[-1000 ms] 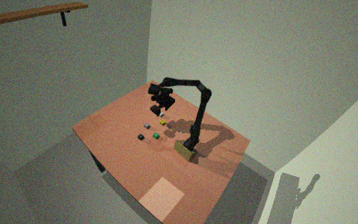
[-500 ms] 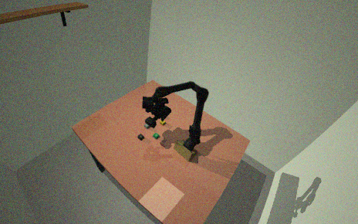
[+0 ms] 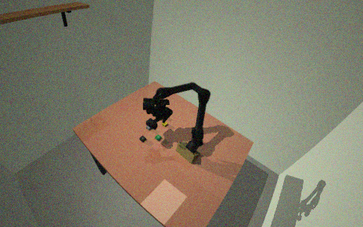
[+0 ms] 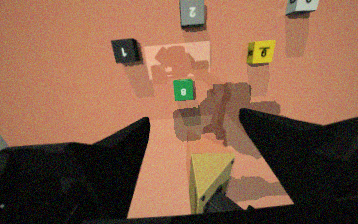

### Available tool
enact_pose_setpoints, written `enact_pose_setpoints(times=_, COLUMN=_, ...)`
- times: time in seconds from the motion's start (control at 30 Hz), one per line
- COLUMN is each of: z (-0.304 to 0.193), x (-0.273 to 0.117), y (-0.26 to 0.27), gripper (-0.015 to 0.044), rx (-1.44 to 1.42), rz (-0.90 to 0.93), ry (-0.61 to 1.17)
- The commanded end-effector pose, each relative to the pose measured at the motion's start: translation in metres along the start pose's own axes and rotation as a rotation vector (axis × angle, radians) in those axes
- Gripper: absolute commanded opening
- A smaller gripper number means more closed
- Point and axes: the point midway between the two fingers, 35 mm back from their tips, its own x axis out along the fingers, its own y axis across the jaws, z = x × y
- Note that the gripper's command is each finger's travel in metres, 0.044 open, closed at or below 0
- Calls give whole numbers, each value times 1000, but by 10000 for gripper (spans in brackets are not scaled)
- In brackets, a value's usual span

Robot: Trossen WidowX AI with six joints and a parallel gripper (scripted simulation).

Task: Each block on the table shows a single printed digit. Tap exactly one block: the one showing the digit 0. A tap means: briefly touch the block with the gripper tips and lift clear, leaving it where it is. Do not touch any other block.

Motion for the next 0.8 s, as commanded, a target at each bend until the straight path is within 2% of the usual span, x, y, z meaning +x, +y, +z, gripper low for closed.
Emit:
enact_pose_setpoints(times=0.0, z=22, x=-4, y=24, gripper=400, rx=7, rz=8, ry=0)
enact_pose_setpoints(times=0.27, z=72, x=-1, y=88, gripper=400, rx=9, rz=11, ry=-3)
enact_pose_setpoints(times=0.77, z=73, x=0, y=90, gripper=400, rx=9, rz=11, ry=-3)
